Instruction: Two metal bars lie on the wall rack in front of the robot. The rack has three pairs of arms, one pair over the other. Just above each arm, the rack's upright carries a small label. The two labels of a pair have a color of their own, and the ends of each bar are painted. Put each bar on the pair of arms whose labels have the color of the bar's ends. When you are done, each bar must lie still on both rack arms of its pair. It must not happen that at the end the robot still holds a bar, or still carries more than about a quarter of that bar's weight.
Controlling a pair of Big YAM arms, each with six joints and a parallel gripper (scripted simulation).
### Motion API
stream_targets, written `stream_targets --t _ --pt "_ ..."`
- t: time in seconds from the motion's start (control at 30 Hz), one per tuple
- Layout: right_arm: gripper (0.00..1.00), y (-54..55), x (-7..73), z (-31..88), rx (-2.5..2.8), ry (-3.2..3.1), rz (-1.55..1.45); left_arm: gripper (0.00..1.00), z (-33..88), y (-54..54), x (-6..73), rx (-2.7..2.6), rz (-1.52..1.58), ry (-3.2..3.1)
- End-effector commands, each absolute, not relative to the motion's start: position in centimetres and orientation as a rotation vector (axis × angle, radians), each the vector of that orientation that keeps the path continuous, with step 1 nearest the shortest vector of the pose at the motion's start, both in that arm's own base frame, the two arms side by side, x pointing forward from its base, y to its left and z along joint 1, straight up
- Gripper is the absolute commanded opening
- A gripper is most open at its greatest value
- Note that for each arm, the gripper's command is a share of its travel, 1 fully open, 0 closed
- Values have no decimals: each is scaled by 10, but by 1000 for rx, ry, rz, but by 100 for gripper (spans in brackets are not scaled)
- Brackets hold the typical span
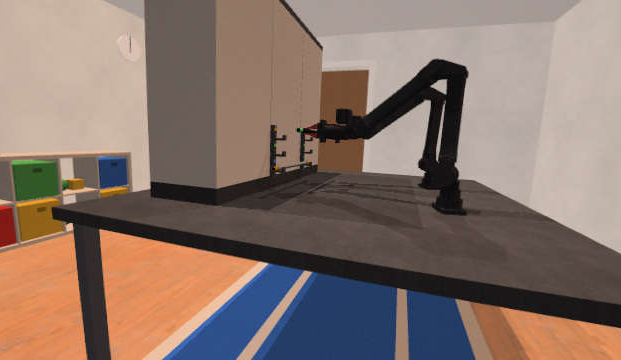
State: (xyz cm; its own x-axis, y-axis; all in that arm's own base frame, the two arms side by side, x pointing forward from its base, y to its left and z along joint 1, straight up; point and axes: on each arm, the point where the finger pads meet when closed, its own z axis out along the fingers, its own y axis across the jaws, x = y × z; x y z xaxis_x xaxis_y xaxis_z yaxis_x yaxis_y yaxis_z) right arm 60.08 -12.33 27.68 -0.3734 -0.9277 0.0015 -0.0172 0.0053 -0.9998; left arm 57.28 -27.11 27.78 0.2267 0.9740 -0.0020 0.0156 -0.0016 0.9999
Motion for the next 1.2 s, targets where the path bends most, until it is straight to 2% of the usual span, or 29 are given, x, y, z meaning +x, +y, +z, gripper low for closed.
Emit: stream_targets --t 0.0,1.17 --pt "0 -127 593 302 -951 1470 -1507 0 321 -261 566 1219 1057 1026" --pt "0 -107 545 299 -951 1470 -1507 0 316 -250 515 1219 1057 1026"
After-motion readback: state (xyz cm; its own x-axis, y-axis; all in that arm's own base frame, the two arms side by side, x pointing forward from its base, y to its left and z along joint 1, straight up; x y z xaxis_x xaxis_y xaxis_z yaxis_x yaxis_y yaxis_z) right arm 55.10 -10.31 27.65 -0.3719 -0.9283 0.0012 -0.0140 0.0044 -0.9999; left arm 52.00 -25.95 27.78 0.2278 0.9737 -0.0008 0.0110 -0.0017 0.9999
